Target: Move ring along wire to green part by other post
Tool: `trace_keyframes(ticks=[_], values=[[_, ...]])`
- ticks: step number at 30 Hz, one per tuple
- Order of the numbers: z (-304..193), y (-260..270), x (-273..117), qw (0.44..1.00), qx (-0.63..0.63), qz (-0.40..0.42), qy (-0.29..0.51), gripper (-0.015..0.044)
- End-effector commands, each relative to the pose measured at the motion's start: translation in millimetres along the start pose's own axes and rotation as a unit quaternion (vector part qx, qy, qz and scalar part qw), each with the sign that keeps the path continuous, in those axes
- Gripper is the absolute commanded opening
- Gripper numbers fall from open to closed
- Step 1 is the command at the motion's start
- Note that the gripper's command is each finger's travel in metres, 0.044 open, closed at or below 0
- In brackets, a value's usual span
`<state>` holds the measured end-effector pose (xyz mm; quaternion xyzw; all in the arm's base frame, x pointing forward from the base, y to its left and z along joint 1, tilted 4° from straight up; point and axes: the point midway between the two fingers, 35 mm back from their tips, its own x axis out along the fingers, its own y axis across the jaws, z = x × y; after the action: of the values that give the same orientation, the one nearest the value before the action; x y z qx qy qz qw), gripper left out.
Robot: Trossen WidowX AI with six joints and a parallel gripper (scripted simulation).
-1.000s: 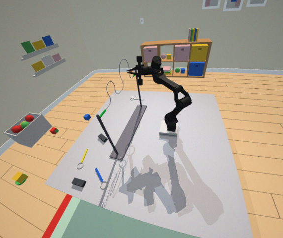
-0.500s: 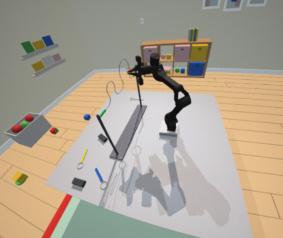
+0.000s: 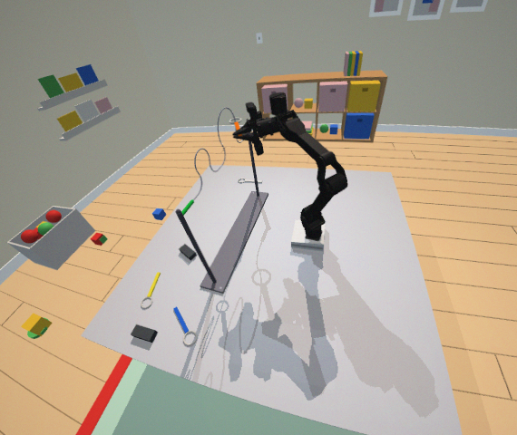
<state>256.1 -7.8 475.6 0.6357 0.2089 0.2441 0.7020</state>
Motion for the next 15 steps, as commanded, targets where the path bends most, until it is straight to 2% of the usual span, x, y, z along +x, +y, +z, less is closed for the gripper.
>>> trace_keyframes(ticks=[1,15], values=[[1.1,-2.1,0.6,1.0,-0.025,-0.015,0.002,-0.015],[1.6,-8.8,0.3,0.993,-0.102,-0.064,-0.001,-0.015]])
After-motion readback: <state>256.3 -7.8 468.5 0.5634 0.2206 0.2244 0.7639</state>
